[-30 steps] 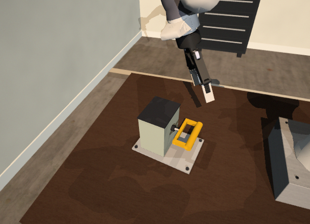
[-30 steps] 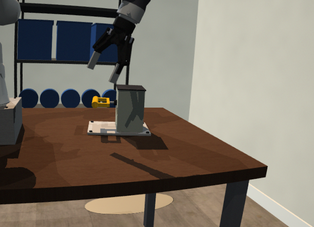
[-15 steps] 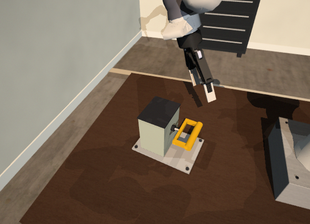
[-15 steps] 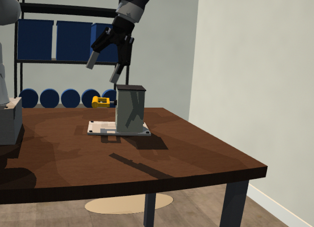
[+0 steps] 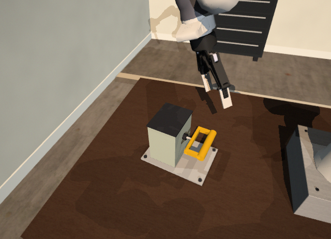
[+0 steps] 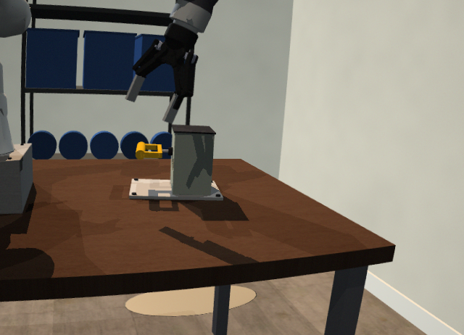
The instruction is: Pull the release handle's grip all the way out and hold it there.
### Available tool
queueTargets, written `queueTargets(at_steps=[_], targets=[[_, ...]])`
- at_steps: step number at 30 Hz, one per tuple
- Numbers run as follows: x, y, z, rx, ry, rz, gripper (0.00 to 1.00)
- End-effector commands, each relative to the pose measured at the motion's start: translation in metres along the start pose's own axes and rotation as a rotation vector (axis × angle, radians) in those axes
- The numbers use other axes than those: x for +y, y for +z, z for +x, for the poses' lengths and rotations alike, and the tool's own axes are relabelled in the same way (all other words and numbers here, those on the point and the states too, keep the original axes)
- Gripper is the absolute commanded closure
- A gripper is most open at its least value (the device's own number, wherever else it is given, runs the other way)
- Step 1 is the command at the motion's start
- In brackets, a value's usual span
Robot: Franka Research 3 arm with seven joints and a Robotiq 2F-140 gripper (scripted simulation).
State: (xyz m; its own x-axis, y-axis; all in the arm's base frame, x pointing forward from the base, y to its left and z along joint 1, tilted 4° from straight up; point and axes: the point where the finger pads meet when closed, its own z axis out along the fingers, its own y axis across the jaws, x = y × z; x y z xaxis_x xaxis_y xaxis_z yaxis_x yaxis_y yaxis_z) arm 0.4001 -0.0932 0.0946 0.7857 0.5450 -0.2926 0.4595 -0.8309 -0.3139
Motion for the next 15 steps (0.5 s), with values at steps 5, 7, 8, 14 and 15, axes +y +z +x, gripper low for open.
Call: queueTargets(at_steps=[5,7,8,14,15], targets=[[0.0012,-0.0005,0.0006,0.004,-0.031,-0.006,0.0],[0.0012,-0.0005,0.0006,0.004,-0.031,-0.006,0.0],[0.0012,-0.0005,0.0006,0.004,-0.031,-0.006,0.0],[0.0018,-0.0013,-0.0008,0.013,-0.085,-0.017,0.0],[0.0018,-0.0013,-0.0008,0.013,-0.085,-0.017,0.0]])
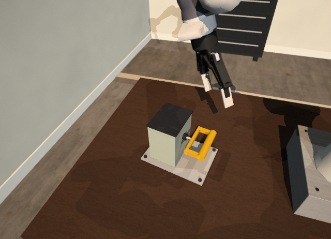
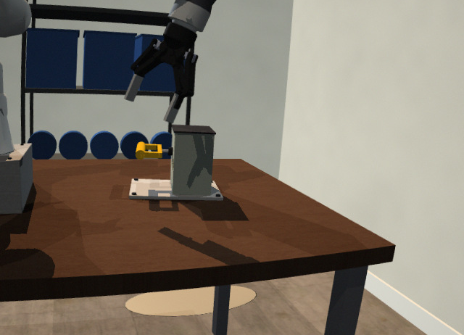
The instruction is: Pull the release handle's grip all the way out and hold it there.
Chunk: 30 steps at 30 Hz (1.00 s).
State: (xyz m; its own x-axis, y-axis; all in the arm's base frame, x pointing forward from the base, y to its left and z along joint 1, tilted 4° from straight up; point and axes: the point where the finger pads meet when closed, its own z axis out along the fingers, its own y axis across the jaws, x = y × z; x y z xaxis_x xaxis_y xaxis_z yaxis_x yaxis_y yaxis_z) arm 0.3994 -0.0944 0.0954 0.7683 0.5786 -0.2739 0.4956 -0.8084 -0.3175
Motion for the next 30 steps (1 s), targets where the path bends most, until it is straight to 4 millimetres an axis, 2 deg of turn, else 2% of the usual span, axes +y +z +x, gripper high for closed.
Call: queueTargets(at_steps=[1,30], targets=[[0.0014,-0.0007,0.0006,0.007,-0.044,-0.008,0.0],[0.0021,-0.0017,-0.0007,0.015,-0.097,-0.02,0.0]])
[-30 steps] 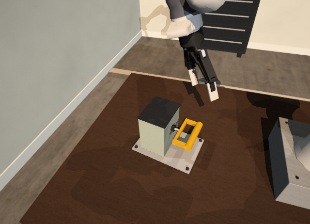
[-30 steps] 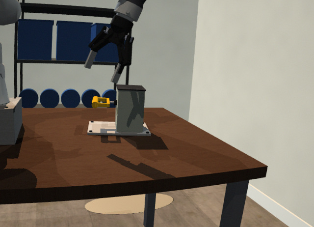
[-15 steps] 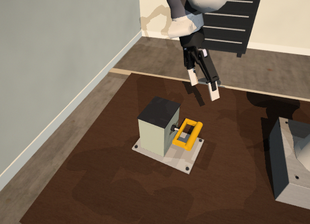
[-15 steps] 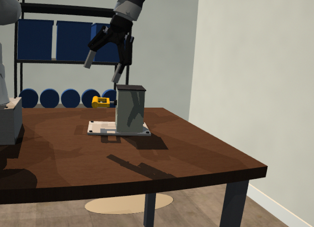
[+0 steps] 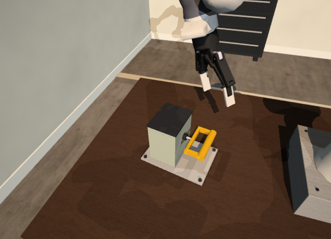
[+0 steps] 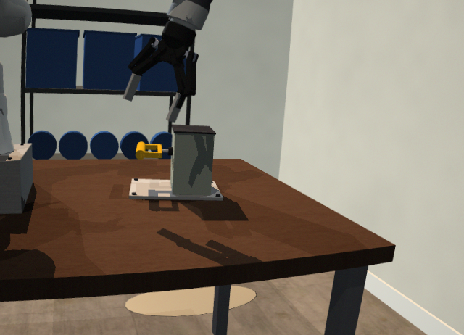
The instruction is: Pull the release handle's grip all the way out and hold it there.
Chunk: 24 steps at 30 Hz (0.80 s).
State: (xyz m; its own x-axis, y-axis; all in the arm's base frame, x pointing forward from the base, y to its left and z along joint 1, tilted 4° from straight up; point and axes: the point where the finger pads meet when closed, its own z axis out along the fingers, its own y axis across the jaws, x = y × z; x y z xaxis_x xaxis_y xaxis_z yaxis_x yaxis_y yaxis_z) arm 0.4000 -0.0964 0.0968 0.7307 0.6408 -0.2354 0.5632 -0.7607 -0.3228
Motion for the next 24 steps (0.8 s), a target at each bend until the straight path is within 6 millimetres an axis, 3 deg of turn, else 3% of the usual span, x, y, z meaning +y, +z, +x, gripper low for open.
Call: queueTargets(at_steps=[1,24], targets=[[0.0006,0.0001,0.0003,0.002,-0.016,-0.003,0.0],[0.0018,-0.0025,-0.0022,0.017,-0.117,-0.029,0.0]])
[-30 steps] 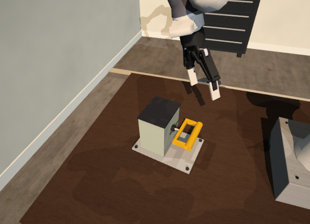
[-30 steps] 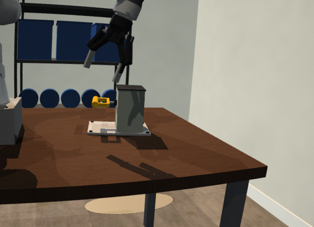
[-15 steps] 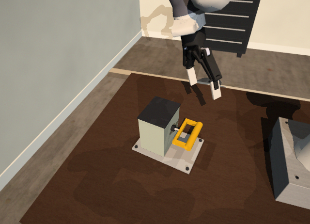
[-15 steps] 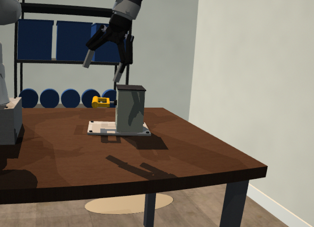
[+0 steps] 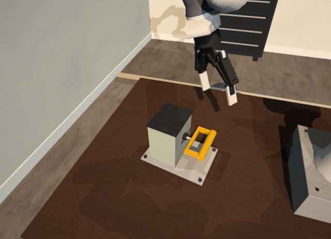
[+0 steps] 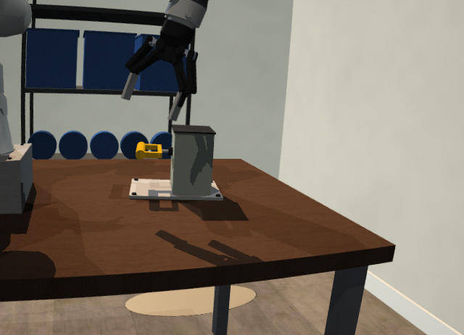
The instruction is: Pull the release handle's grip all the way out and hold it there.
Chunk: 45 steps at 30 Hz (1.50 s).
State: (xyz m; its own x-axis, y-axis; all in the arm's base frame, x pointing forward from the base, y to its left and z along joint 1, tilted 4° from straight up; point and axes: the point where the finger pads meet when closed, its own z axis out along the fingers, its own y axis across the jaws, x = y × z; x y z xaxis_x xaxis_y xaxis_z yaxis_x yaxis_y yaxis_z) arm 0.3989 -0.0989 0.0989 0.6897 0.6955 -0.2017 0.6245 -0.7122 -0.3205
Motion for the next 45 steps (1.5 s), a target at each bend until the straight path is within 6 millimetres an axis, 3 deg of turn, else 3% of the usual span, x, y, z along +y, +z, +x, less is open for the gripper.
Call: queueTargets(at_steps=[1,45], targets=[[0.0013,-0.0007,0.0006,0.007,-0.041,-0.008,0.0],[0.0026,-0.004,-0.002,0.019,-0.135,-0.036,0.0]])
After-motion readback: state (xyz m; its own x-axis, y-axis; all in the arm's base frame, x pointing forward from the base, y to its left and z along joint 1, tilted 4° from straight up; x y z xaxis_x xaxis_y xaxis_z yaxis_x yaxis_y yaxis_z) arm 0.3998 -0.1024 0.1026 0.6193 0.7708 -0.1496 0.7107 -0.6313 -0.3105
